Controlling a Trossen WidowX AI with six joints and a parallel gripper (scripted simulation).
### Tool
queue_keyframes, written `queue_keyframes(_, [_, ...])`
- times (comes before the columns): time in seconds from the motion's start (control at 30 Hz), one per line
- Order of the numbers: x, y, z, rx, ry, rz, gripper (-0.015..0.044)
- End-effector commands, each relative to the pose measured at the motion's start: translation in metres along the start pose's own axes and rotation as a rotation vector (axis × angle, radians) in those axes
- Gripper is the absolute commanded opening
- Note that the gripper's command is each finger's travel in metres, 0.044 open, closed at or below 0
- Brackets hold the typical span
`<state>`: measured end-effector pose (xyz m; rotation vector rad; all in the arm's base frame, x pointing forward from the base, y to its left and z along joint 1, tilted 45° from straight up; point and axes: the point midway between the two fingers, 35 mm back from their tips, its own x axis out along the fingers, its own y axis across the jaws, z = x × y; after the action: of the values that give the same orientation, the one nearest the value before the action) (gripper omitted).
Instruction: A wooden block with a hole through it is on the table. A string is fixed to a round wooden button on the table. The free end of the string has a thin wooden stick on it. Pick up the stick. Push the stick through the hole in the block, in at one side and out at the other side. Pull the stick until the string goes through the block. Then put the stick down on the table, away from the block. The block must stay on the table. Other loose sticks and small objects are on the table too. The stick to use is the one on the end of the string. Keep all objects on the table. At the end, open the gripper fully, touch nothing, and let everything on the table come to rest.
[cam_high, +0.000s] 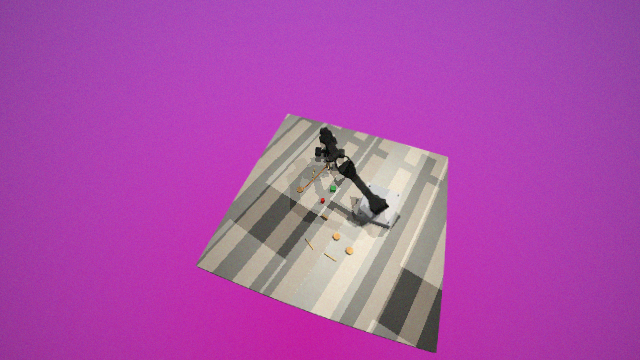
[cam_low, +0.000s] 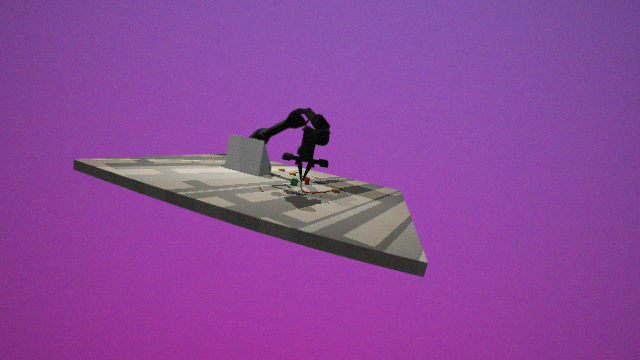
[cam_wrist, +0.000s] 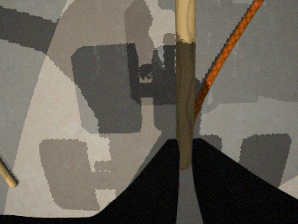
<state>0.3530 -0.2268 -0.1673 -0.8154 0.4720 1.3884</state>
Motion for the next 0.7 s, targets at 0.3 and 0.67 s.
queue_keyframes(0.3, [0.014, 0.010, 0.002, -0.001, -0.002, 0.006, 0.0000])
queue_keyframes(0.67, [0.024, 0.018, 0.006, -0.001, -0.003, 0.006, 0.0000])
